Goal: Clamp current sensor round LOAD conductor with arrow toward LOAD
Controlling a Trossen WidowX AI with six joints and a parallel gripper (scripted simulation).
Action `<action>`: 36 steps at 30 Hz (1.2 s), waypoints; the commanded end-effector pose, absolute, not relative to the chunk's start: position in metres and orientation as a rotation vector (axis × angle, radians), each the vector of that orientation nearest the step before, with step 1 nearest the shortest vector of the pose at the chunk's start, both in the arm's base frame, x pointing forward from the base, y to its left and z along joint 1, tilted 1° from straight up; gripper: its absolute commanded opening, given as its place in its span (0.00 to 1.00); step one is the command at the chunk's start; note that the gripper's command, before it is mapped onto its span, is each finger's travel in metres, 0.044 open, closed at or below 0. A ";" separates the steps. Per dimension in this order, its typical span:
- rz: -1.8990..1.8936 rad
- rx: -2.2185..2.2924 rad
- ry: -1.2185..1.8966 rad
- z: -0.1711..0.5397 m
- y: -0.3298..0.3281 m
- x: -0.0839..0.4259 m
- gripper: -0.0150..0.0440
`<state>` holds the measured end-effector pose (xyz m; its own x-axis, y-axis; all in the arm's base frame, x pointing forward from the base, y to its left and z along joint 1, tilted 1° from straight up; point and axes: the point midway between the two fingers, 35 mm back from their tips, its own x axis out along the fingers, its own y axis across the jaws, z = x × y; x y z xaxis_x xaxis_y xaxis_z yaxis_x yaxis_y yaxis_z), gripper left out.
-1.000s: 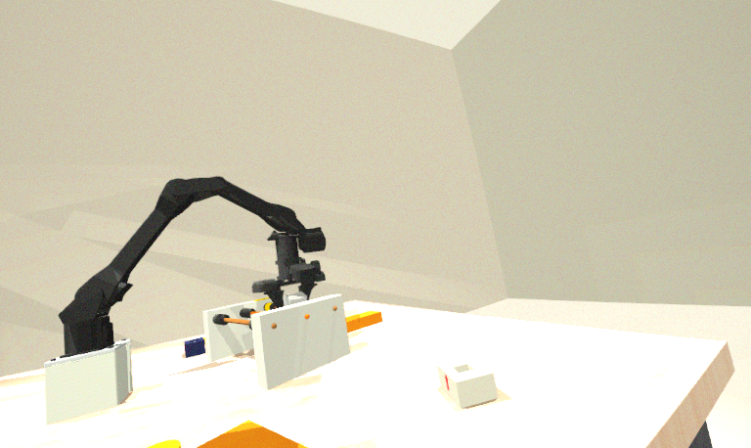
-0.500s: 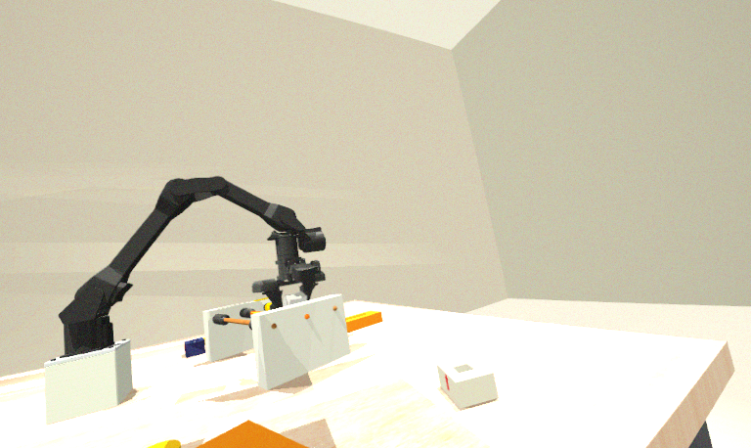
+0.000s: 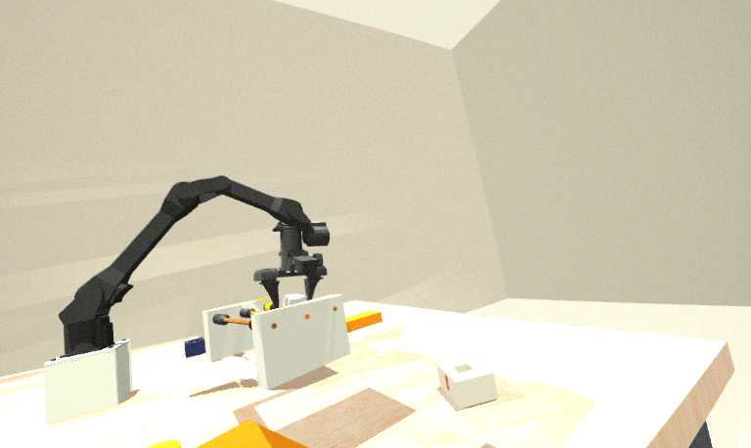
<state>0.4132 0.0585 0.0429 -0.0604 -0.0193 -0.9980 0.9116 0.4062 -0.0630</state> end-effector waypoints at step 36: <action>-0.879 0.919 1.359 0.013 0.055 0.412 0.80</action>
<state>0.4120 0.0551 0.0134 0.0282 0.0118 -0.9995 0.9160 0.4001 0.0306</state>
